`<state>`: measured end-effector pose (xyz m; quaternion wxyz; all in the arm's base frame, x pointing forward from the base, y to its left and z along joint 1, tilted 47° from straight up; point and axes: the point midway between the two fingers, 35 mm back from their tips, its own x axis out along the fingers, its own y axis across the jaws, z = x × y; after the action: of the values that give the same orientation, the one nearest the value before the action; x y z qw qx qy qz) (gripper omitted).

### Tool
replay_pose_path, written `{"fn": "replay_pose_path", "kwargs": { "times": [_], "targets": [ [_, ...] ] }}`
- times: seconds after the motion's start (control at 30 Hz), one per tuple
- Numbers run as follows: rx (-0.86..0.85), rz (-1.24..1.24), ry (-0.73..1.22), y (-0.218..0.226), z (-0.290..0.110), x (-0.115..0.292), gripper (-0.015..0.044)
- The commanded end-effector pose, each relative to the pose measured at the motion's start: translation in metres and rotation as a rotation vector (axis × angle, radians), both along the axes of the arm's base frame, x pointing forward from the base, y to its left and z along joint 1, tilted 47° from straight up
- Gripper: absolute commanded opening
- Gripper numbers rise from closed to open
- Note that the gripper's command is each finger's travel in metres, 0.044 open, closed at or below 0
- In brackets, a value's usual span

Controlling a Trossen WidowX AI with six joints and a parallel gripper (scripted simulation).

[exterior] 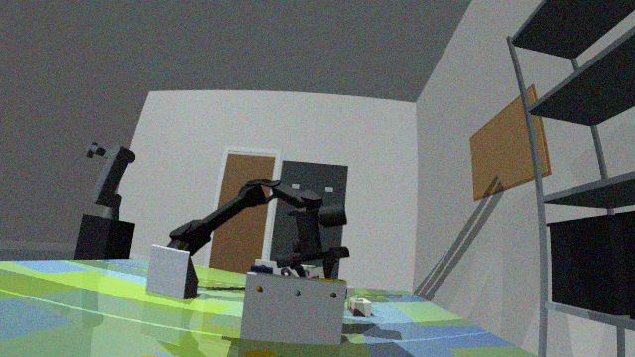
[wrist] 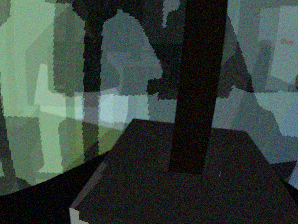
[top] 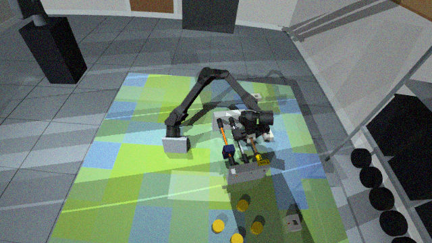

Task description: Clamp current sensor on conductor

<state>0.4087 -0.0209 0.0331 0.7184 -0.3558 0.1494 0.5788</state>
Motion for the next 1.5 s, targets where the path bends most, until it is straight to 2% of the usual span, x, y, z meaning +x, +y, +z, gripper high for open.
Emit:
{"fn": "replay_pose_path", "kwargs": {
  "times": [0.0, 0.47, 0.63, 1.23, 1.47],
  "targets": [
    [0.000, 0.000, 0.000, -0.0002, -0.0001, 0.0001, 0.0079],
    [-0.003, 0.005, 0.006, -0.0006, 0.0002, 0.0003, 0.0440],
    [0.000, 0.000, 0.002, -0.0001, 0.0003, -0.0001, 0.0315],
    [0.000, 0.000, 0.002, -0.0001, 0.0003, -0.0001, 0.0195],
    [0.001, -0.002, 0.004, -0.0007, 0.0004, -0.0003, 0.0012]
  ]
}}
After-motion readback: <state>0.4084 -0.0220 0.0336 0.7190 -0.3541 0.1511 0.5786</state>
